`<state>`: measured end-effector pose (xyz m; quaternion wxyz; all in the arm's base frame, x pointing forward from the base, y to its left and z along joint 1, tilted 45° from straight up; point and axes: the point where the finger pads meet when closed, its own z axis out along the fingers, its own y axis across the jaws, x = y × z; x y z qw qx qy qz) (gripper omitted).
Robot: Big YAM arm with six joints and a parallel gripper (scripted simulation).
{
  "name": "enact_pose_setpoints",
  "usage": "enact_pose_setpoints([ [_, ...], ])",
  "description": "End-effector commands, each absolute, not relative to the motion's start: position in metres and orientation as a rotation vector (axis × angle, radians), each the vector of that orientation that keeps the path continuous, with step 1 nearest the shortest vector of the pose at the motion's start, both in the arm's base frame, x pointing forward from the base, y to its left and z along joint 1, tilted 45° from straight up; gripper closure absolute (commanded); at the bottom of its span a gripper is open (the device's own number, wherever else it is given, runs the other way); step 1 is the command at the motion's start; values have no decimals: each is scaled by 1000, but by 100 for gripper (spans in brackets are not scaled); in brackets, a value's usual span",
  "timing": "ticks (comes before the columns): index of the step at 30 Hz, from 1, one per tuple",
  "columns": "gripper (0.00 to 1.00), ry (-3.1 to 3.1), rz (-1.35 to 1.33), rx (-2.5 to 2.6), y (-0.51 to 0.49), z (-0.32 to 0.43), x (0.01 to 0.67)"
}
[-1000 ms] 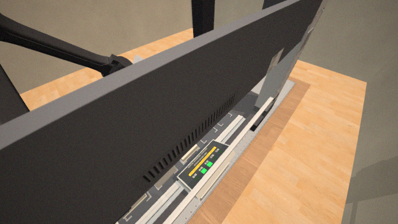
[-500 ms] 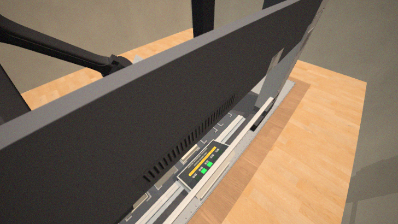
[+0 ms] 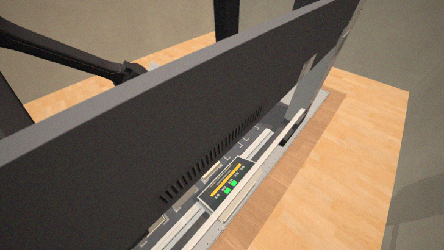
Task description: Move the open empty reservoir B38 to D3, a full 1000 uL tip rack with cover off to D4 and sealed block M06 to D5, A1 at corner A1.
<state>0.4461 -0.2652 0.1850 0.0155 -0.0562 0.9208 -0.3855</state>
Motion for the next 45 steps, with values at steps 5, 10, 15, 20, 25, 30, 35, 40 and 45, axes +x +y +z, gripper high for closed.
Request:
enact_pose_setpoints([
  [5, 100, 2823, -1203, -177, -261, 200, 456],
  [10, 100, 2823, -1203, -177, -261, 200, 456],
  [15, 100, 2808, -1204, -211, -252, 200, 457],
  [20, 100, 2801, -1205, -205, -252, 203, 459],
  [25, 100, 2801, -1205, -205, -252, 203, 459],
  [30, 100, 2801, -1205, -205, -252, 203, 460],
  [35, 100, 2801, -1205, -204, -253, 203, 460],
  [40, 100, 2801, -1205, -204, -253, 203, 460],
  [45, 100, 2800, -1205, -204, -253, 204, 460],
])
